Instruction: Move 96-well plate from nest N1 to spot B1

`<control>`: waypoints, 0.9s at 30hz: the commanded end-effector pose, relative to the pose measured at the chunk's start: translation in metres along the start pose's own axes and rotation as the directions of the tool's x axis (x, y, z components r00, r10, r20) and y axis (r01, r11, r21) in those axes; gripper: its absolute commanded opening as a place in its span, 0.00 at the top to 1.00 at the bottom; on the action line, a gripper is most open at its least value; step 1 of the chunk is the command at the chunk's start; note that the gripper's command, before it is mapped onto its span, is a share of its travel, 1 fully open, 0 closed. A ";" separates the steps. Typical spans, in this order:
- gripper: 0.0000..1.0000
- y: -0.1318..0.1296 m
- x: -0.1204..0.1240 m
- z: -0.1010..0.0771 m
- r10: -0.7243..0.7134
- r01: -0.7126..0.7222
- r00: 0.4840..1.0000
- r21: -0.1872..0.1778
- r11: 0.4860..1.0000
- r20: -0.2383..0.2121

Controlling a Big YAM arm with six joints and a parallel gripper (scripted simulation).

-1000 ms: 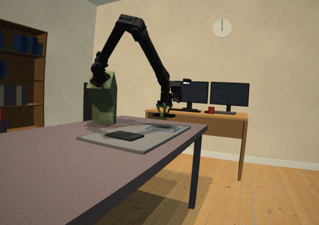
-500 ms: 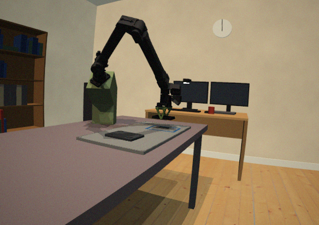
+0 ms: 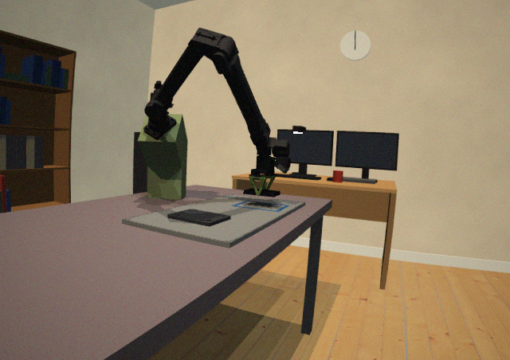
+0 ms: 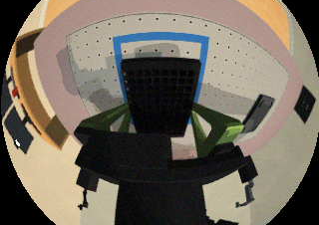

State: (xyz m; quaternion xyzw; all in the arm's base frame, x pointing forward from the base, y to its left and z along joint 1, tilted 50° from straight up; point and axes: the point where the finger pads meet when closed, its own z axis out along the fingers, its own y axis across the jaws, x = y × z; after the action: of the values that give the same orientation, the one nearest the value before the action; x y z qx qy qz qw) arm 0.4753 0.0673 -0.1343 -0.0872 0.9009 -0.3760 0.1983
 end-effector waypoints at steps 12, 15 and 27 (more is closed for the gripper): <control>1.00 -0.001 0.000 0.023 -0.005 0.005 1.000 0.000 1.000 0.001; 1.00 -0.001 -0.003 0.028 -0.002 0.002 1.000 -0.001 1.000 0.004; 1.00 0.001 -0.009 0.029 -0.002 0.002 1.000 -0.004 1.000 0.020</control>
State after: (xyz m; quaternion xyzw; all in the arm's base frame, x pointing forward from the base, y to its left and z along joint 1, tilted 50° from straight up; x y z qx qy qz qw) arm 0.4923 0.0439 -0.1563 -0.0872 0.9008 -0.3762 0.1984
